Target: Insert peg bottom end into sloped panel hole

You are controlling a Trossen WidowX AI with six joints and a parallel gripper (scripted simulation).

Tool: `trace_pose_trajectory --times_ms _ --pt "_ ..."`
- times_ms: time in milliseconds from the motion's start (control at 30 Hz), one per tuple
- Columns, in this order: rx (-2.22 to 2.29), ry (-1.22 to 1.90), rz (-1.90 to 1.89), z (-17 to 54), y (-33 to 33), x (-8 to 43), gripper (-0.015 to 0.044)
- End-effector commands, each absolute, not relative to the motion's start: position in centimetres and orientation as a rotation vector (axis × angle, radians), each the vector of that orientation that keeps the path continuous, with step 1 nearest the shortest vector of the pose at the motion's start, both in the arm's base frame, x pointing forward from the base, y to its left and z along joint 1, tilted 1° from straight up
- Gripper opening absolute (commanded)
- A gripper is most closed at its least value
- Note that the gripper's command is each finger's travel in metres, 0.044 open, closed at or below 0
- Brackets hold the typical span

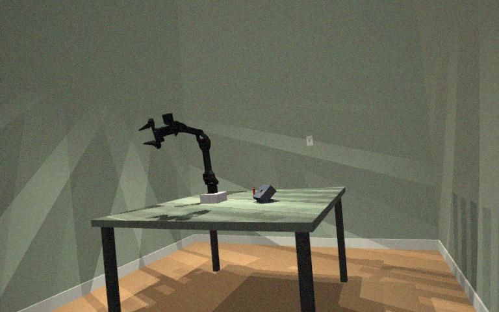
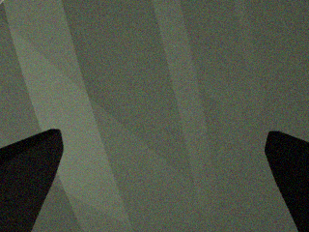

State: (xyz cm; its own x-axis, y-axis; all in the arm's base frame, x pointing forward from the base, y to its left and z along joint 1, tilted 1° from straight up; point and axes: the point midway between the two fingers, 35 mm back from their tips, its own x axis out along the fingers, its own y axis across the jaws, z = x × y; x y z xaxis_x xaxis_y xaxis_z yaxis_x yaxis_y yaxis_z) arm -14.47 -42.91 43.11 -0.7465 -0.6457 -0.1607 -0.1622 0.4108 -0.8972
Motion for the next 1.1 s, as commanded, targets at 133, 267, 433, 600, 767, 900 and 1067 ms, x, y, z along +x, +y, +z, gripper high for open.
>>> trace_pose_trajectory --times_ms 133,267,433,600,767,900,1067 --pt "-0.741 2.033 -1.249 40.7 -44.7 -9.3 0.044" --pt "-0.77 1.98 -1.215 40.0 -45.1 -6.9 0.044" --pt "-0.803 1.914 -1.171 39.0 -45.4 -3.9 0.044" --pt "-0.819 1.837 -1.136 37.9 -45.7 -0.8 0.044" --pt "-0.827 1.76 -1.099 36.8 -45.7 2.2 0.044" --pt "-0.829 1.701 -1.068 35.9 -45.5 4.7 0.044" --pt "-0.828 1.63 -1.025 34.8 -45.0 7.7 0.044"
